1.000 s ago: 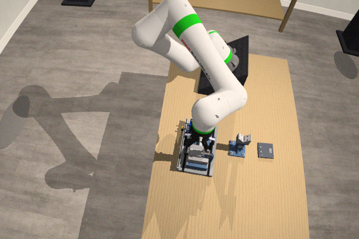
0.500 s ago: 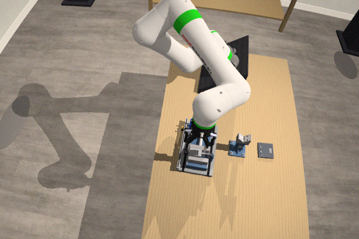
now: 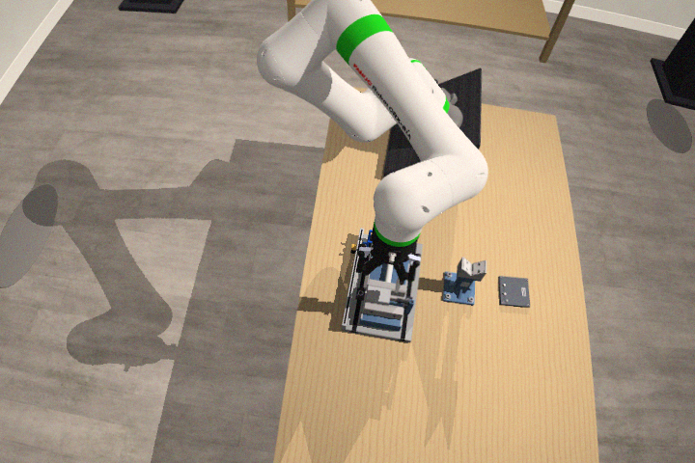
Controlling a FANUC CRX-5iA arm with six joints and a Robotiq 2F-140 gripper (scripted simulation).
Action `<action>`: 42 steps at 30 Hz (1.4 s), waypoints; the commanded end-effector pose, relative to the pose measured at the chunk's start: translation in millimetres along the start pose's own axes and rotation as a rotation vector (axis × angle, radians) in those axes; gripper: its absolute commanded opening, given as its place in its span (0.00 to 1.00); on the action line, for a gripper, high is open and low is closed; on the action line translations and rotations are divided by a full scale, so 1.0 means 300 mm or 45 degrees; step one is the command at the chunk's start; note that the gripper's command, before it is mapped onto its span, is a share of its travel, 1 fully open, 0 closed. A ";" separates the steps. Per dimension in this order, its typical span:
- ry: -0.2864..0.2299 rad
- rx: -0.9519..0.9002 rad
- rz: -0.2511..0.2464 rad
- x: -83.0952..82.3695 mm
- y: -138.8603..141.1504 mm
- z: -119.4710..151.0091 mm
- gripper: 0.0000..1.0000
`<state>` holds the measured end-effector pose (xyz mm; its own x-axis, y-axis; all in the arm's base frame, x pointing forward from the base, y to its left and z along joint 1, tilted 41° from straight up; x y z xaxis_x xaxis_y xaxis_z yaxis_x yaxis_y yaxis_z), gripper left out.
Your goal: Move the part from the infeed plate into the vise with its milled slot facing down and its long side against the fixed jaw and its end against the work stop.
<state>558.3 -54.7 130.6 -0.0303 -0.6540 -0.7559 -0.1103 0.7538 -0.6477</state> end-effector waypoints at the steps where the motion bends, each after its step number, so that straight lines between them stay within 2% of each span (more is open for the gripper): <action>1: -0.001 0.000 0.000 -0.002 0.000 0.000 0.00; 35: -0.001 0.000 0.000 -0.002 -0.002 0.000 0.00; 39: 0.000 0.000 -0.001 -0.001 -0.090 -0.014 0.00; 42: 0.000 0.000 -0.001 -0.001 -0.118 -0.020 0.00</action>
<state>556.8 -72.8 146.4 -0.0306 -0.6547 -0.7553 -0.1100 0.7532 -0.6485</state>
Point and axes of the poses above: the point where the finger pads meet when closed, its own x axis out along the fingers, its own y axis across the jaws, z = x × y, the point moved 5 cm from there along -x, back along the fingers, and after that the axes turned 8 degrees about -x, right-handed, at the moved point
